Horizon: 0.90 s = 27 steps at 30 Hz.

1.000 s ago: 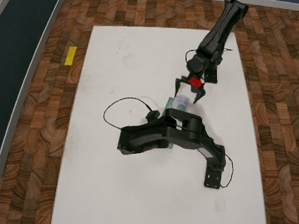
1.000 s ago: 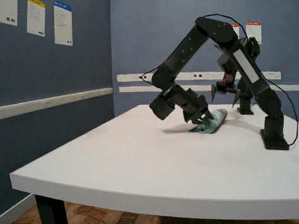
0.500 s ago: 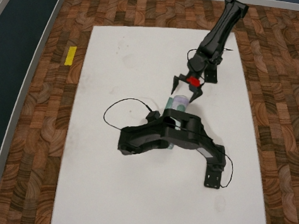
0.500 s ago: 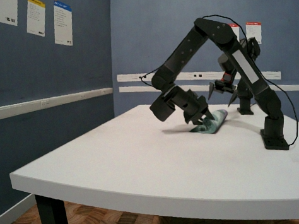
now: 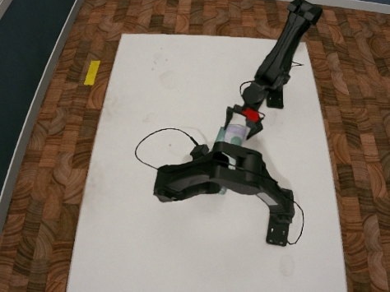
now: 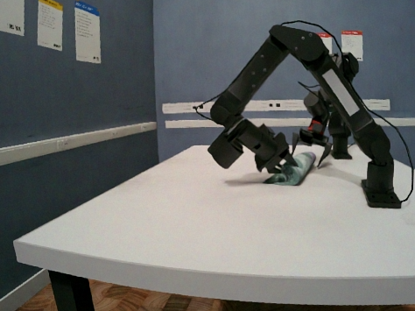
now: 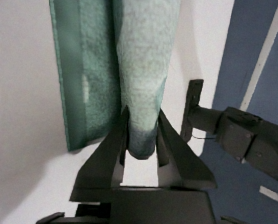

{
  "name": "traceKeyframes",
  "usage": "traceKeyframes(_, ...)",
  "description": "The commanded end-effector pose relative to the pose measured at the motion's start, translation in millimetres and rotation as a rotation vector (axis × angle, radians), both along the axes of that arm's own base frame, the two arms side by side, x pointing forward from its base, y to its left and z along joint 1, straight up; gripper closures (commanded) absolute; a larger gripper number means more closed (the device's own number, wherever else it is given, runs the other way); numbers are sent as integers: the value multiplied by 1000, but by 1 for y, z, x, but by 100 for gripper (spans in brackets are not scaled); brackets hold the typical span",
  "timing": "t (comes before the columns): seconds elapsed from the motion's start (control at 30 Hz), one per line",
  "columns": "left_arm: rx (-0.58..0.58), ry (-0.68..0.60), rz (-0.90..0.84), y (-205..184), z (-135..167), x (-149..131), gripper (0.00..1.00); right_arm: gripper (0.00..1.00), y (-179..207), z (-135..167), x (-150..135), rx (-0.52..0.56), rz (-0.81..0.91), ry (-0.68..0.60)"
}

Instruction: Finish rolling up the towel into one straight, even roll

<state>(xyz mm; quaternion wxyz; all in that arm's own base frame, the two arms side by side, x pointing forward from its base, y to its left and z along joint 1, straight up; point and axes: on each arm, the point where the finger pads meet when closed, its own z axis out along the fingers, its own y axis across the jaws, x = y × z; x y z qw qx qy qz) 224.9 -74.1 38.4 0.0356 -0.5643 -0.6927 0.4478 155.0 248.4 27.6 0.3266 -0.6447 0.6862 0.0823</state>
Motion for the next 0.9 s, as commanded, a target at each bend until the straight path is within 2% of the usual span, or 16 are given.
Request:
traceKeyframes(0.0, 10, -22, -15, 0, -6, 6, 69, 2, 13, 5, 10, 65, -2, -48)
traceKeyframes(0.27, 10, -22, -15, 0, -6, 6, 69, 2, 26, 16, 21, 65, -2, -48)
traceKeyframes(0.4, 10, -22, -15, 0, -6, 6, 69, 19, 26, 16, 21, 65, -2, -48)
traceKeyframes(0.47, 10, -22, -15, 0, -6, 6, 69, 19, 26, 16, 21, 65, -2, -48)
traceKeyframes(0.63, 10, -22, -15, 0, -6, 6, 69, 40, 26, 16, 21, 65, -2, -48)
traceKeyframes(0.87, 10, -22, -15, 0, -6, 6, 69, 48, 26, 16, 21, 65, -2, -48)
